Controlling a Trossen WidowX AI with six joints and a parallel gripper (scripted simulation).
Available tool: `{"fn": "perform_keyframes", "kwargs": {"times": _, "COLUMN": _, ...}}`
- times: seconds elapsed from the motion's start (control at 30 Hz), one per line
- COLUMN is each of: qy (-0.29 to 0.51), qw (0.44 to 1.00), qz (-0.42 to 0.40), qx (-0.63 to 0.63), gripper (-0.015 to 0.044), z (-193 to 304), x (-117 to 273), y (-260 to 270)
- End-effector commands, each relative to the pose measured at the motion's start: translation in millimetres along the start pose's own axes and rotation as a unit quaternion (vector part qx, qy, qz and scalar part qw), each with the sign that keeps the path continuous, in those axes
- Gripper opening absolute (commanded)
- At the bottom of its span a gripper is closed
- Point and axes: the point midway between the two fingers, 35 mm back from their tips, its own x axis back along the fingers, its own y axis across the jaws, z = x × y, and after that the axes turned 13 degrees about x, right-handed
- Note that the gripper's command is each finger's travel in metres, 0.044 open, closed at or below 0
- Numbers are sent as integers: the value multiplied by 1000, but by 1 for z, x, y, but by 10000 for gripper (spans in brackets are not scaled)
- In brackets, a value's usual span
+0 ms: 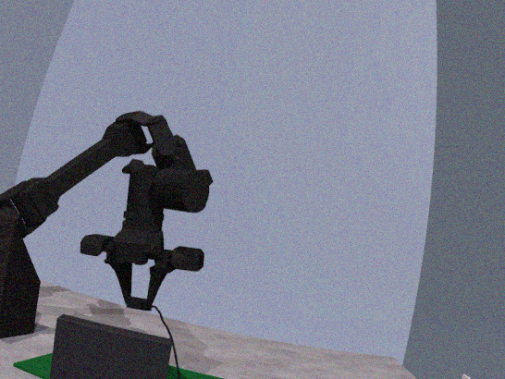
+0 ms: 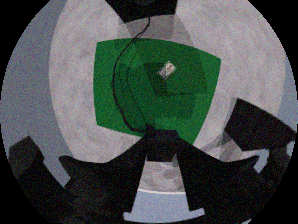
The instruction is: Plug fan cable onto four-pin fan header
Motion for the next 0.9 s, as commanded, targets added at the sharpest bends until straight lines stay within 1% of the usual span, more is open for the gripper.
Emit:
{"fn": "perform_keyframes", "kwargs": {"times": 0.0, "qy": -9, "qw": 998, "qz": 9, "qx": 67, "gripper": 0, "z": -1, "x": 1, "y": 5}}
{"fn": "perform_keyframes", "kwargs": {"times": 0.4, "qy": -23, "qw": 962, "qz": 38, "qx": 269, "gripper": 0, "z": -3, "x": 0, "y": 19}}
{"fn": "perform_keyframes", "kwargs": {"times": 0.87, "qy": -27, "qw": 875, "qz": 73, "qx": 478, "gripper": 0, "z": -3, "x": -1, "y": 35}}
